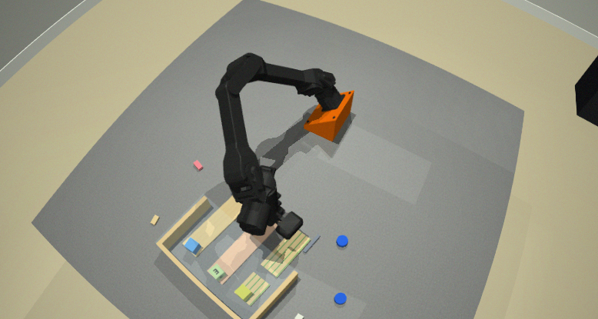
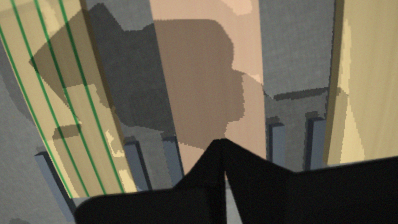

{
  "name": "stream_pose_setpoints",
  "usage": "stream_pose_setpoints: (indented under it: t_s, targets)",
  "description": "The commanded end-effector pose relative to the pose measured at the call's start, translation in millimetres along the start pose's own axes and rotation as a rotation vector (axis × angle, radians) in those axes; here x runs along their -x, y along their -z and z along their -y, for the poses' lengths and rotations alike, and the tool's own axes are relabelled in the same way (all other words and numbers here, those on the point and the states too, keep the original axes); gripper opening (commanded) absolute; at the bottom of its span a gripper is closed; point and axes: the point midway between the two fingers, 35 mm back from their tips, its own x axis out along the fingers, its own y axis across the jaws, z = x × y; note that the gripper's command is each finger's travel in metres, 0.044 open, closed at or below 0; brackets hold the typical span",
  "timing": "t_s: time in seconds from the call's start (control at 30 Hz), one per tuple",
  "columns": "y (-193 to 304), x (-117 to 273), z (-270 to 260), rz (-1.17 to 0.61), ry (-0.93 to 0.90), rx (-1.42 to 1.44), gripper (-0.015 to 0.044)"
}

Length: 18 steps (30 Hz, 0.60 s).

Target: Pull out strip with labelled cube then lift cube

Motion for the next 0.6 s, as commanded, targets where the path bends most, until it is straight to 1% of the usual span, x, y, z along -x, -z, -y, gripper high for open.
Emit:
stream_pose_setpoints:
  t_s: [0.0,0.37,0.57]
  targets:
    - [-1.0,-4.3,1.7,-0.004,0.006,0.001,0.0]
    - [-2.4,-5.3,0.9,-0.004,0.006,0.0,0.0]
    - [5.8,-5.4,-0.2,-0.005,0.006,0.001,0.0]
